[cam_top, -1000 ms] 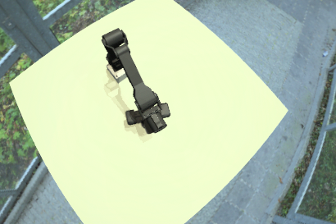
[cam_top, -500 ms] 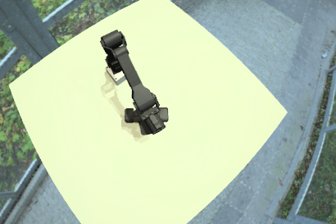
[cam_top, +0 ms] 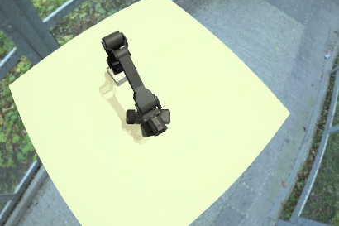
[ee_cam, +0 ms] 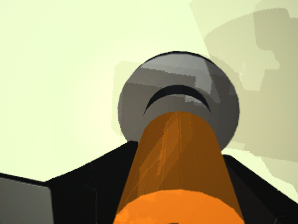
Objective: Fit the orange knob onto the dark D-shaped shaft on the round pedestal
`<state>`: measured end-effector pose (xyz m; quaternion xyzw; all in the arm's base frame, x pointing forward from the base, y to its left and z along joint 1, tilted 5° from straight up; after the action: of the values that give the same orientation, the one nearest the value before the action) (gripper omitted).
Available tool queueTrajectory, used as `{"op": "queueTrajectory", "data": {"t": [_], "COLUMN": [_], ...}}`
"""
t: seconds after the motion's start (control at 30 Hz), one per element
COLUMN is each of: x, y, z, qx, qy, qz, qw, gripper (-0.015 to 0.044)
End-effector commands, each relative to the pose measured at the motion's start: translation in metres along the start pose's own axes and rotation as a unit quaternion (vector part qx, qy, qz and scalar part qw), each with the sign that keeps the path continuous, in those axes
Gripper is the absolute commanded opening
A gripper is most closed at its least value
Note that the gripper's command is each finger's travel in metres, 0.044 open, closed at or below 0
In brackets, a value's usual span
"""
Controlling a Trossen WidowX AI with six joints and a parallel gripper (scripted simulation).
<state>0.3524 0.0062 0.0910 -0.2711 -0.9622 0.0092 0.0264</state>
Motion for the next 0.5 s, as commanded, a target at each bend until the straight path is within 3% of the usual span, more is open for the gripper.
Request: {"op": "queueTrajectory", "data": {"t": [0.0,0.47], "x": [-0.0021,0.0005], "y": [0.0008,-0.0009], "z": [-0.0031,0.0018], "qx": [0.000,0.000], "qy": [-0.003,-0.003], "qz": [0.002,0.002], "qw": [1.000,1.000], "gripper": [0.0000,0.0000]}}
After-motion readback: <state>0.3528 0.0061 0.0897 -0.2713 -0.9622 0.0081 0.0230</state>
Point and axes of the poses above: the point midway between the two fingers, 35 mm back from their tips, its own z axis out along the fingers, its own y axis across the jaws, x = y × z, the point moved 6 cm from there along -z, back along the fingers, and after that the axes turned 2 degrees about z, right-handed, at the moved point
